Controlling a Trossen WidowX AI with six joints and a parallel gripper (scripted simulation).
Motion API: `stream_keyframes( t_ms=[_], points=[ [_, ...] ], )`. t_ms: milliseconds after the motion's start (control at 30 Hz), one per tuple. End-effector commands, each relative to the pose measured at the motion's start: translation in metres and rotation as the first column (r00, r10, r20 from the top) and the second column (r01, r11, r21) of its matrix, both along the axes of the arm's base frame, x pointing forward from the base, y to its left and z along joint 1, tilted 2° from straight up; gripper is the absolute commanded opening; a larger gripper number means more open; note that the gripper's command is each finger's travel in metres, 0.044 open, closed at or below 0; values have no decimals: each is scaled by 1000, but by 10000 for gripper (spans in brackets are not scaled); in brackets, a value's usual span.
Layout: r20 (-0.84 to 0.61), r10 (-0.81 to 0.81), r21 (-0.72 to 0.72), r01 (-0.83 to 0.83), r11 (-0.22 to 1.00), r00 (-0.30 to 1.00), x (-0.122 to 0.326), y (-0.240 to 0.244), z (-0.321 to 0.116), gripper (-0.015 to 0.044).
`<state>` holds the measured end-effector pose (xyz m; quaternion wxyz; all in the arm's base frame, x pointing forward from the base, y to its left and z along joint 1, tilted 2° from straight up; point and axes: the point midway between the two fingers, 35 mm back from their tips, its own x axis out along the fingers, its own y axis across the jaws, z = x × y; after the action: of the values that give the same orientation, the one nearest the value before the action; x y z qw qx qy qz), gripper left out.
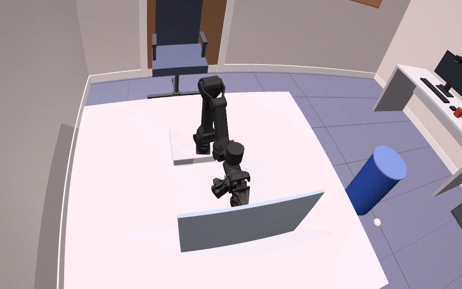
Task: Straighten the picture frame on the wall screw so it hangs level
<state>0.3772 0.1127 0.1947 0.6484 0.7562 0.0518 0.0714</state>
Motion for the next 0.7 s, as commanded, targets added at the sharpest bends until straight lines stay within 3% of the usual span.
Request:
stream_keyframes(
  t_ms=[0, 667],
  points=[
    [3, -2, -22, 2, 1000, 1000, 0, 0, 0, 0],
    [21, -6, -125, 8, 992, 1000, 0, 0, 2, 0]
  ],
)
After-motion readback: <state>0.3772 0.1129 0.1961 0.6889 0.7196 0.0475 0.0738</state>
